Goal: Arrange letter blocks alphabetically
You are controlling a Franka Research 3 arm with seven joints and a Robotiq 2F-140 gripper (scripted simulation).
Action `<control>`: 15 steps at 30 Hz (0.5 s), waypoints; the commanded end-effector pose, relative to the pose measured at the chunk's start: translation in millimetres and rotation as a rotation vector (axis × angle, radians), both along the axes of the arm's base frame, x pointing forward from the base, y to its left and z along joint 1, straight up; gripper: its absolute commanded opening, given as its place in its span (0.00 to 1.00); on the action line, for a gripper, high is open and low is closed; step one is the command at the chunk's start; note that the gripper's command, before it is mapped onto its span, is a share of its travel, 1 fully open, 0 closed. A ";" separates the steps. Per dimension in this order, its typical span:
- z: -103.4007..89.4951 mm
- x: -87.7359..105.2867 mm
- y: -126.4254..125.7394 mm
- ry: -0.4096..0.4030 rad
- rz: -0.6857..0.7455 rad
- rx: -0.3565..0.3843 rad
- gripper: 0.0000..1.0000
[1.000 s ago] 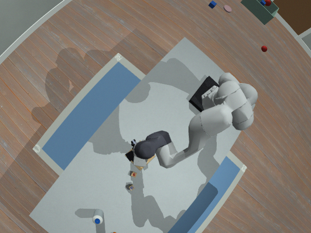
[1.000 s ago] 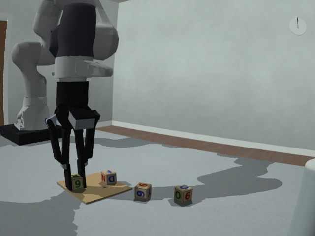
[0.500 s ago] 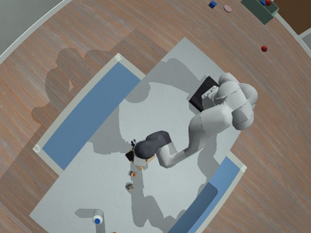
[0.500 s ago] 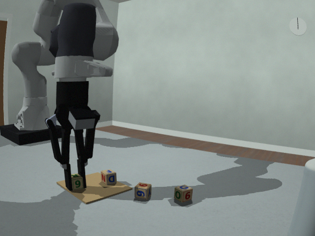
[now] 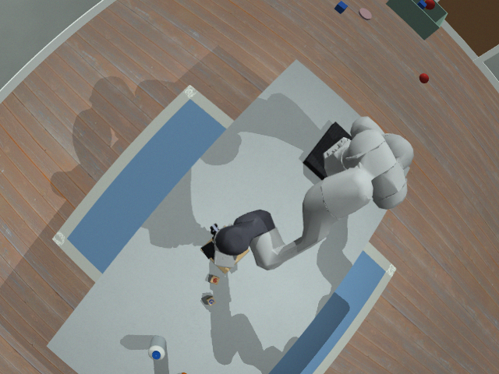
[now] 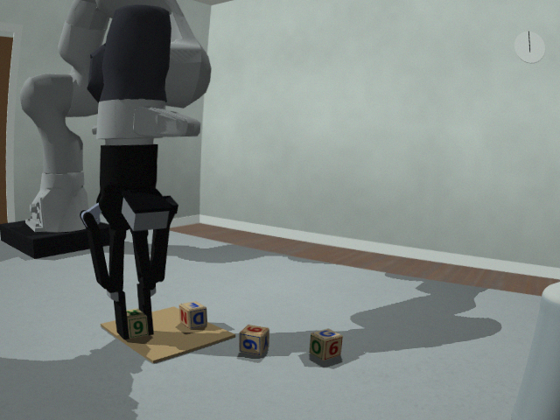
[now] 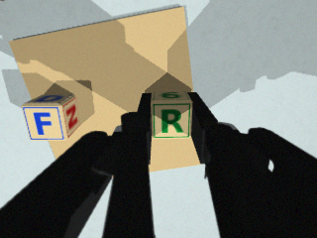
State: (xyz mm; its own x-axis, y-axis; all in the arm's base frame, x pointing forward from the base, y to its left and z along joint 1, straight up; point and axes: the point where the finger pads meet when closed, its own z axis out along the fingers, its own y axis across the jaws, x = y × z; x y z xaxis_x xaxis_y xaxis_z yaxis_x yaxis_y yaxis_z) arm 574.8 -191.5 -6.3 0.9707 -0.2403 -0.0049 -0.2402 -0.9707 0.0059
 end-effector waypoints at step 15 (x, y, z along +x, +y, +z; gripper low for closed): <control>-1.0 1.7 -0.3 -0.004 0.003 0.000 0.24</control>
State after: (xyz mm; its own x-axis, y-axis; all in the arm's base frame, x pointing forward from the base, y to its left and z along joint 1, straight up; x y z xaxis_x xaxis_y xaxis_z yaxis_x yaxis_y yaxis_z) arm 574.6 -191.3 -7.4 0.9709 -0.2394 -0.0056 -0.2394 -0.9709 0.0060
